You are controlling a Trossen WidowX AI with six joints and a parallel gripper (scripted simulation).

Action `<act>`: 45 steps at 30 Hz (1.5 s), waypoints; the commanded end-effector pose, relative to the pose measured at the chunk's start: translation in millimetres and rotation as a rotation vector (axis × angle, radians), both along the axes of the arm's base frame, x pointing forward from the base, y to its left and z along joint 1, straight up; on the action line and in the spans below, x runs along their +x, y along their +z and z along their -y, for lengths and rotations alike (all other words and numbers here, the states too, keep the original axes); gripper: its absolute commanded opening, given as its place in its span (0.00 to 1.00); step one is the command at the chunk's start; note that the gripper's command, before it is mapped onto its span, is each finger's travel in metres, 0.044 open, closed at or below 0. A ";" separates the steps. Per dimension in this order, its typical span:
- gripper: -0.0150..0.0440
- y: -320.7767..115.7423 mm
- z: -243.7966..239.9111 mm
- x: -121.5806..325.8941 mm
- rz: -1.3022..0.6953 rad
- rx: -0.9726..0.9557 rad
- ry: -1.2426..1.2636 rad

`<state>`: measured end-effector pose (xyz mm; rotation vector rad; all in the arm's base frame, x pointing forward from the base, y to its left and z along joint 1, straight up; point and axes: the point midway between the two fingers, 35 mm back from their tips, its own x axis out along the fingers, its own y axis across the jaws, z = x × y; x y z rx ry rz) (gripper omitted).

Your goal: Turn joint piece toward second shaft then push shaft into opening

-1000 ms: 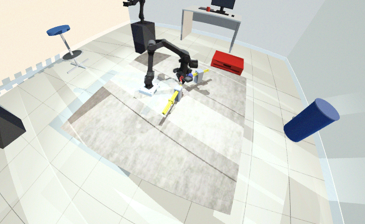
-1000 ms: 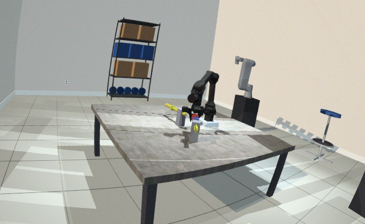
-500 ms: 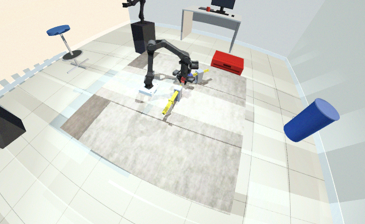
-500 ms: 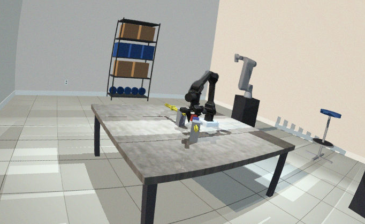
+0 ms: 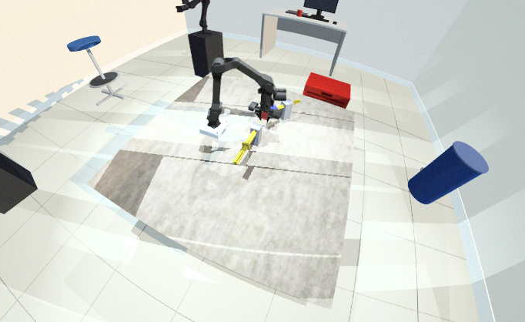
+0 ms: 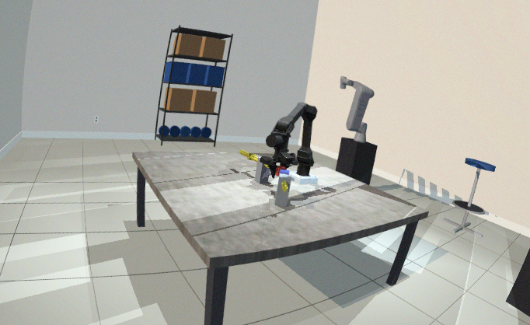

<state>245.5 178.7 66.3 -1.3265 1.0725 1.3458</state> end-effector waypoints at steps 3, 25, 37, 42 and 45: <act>0.25 0.0 0.0 0.0 0.000 0.000 -0.001; 0.86 0.0 0.0 0.0 0.000 0.000 -0.001; 1.00 0.0 0.0 0.0 0.000 0.000 -0.001; 1.00 13.4 -2.3 -1.1 0.014 -0.115 -0.005; 1.00 25.8 -4.2 -2.0 0.035 -0.207 -0.004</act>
